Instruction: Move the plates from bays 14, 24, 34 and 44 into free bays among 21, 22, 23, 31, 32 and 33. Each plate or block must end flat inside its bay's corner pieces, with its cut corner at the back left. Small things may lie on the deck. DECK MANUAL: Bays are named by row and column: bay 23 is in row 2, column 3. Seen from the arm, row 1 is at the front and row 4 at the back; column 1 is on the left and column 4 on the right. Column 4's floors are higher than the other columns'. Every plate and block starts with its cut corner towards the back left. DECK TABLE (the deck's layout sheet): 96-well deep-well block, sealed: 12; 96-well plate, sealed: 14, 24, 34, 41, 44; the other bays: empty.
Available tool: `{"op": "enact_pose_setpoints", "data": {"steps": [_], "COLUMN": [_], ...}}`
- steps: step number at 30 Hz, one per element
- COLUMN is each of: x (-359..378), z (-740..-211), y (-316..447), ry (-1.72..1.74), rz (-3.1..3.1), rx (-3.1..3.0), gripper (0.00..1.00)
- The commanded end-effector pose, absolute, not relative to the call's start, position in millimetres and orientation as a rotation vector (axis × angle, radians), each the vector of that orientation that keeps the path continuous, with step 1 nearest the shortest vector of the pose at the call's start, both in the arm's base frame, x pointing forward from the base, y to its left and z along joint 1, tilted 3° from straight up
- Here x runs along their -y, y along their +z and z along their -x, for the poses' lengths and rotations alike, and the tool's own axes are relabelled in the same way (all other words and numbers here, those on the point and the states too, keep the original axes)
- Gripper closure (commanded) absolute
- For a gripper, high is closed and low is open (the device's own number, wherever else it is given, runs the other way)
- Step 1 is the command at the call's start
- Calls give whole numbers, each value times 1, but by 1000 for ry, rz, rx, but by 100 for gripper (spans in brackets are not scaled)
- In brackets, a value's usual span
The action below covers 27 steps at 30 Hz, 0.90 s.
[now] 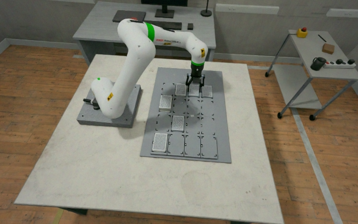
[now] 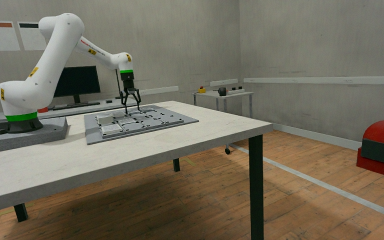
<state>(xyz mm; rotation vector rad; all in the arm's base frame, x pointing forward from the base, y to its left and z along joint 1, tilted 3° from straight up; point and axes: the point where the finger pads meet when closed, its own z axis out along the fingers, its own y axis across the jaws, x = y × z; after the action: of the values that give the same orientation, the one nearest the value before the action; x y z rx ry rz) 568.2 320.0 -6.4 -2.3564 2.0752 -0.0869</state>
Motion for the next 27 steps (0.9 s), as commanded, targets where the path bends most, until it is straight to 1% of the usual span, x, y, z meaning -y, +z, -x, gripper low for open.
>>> {"op": "enact_pose_setpoints", "data": {"steps": [1,22,23,27], "x": [-320,-320,-320,-320], "z": [-569,-569,-569,-569], "y": [-5,-6,-6,-6], "ry": [-88,-88,-88,-88], "rz": [2355,2355,2355,2355], "rx": [-2074,-2074,-2074,-2074], "gripper": [90,90,30,30]}}
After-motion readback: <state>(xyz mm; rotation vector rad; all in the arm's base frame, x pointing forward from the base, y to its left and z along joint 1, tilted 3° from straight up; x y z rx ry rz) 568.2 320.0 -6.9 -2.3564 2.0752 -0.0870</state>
